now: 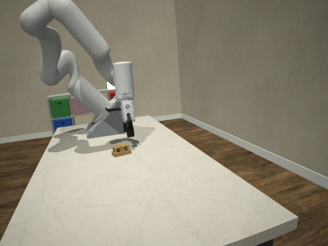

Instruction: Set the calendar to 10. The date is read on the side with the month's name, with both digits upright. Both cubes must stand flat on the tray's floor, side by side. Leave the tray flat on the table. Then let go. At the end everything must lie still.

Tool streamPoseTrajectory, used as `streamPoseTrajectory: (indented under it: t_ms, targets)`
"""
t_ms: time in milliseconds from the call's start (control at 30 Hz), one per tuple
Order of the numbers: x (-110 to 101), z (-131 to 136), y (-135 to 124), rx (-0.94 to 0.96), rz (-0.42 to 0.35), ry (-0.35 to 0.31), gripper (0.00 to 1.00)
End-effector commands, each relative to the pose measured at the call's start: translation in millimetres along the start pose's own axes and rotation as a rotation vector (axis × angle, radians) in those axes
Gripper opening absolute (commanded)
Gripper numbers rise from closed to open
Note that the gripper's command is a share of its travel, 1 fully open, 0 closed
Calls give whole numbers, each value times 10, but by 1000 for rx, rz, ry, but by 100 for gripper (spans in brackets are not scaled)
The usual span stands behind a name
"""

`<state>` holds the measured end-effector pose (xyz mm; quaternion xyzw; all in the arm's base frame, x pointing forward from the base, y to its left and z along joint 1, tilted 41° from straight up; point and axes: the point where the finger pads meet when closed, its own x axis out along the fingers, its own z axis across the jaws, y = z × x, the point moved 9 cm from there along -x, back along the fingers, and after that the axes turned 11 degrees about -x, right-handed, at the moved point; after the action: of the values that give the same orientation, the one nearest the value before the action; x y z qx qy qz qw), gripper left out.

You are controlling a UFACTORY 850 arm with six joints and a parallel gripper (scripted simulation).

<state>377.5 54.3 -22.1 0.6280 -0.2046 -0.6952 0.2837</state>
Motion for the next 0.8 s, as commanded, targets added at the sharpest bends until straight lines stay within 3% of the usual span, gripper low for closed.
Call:
streamPoseTrajectory:
  t_ms: [0, 200, 767]
  targets:
    - [-4, -137, 5, 0, 0, 1, 100]
    - [-4, -162, 7, 0, 0, 1, 100]
    - [-5, -592, 33, 0, 0, 1, 100]
